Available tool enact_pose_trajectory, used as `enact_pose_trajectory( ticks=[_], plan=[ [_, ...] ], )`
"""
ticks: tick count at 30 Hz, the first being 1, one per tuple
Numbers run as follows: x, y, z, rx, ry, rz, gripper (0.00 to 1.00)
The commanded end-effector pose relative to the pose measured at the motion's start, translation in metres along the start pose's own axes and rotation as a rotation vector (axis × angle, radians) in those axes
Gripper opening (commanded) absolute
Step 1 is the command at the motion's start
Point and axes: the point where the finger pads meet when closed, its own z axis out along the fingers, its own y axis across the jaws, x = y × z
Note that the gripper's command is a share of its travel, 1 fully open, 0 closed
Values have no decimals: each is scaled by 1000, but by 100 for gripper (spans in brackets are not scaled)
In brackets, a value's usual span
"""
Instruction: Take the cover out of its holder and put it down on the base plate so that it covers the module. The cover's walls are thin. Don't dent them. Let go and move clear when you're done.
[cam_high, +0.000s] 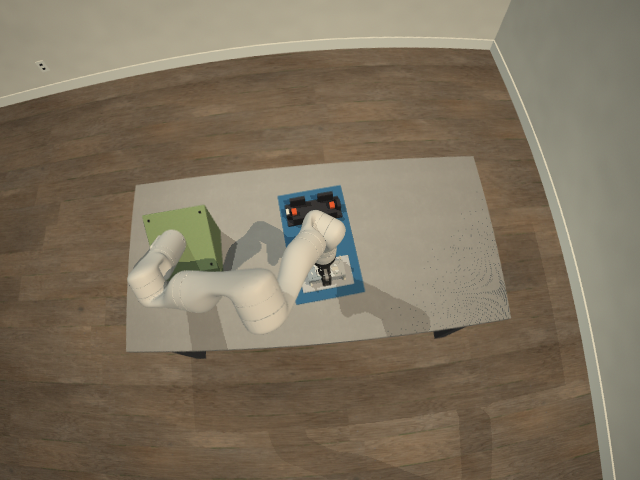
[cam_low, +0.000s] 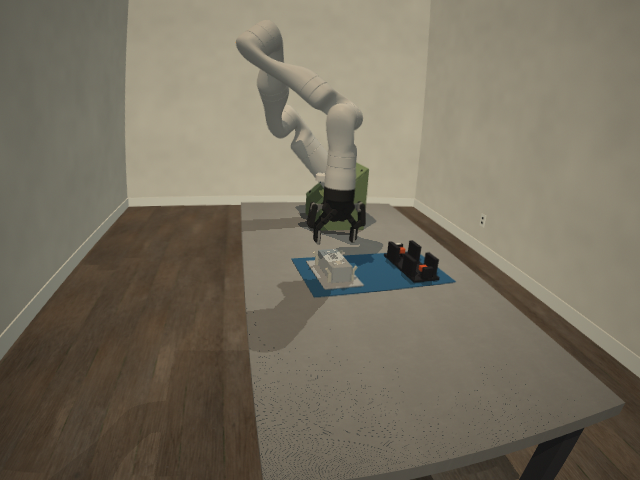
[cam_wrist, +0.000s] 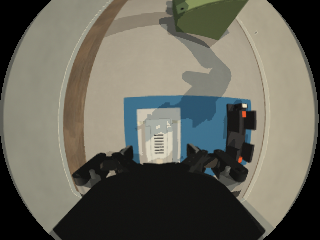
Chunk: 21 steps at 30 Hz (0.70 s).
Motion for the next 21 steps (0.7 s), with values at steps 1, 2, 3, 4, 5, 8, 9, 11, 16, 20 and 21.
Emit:
enact_pose_trajectory(
  ticks=[1, 2, 3, 4, 5, 8, 9, 11, 16, 20, 21],
  plan=[
    [-6, -1, -10, -3, -19, 5, 100],
    [-6, -1, -10, -3, -19, 5, 100],
    [-6, -1, -10, -3, -19, 5, 100],
    [-6, -1, -10, -3, -19, 5, 100],
    [-6, -1, -10, -3, -19, 5, 100],
    [-5, -1, -27, -2, -17, 4, 100],
    [-5, -1, -33, -2, -17, 4, 100],
    [-5, -1, -45, -3, -18, 4, 100],
    [-5, -2, -68, -3, -19, 5, 100],
    [-5, -2, -68, -3, -19, 5, 100],
    [-5, -2, -68, -3, -19, 5, 100]
  ],
)
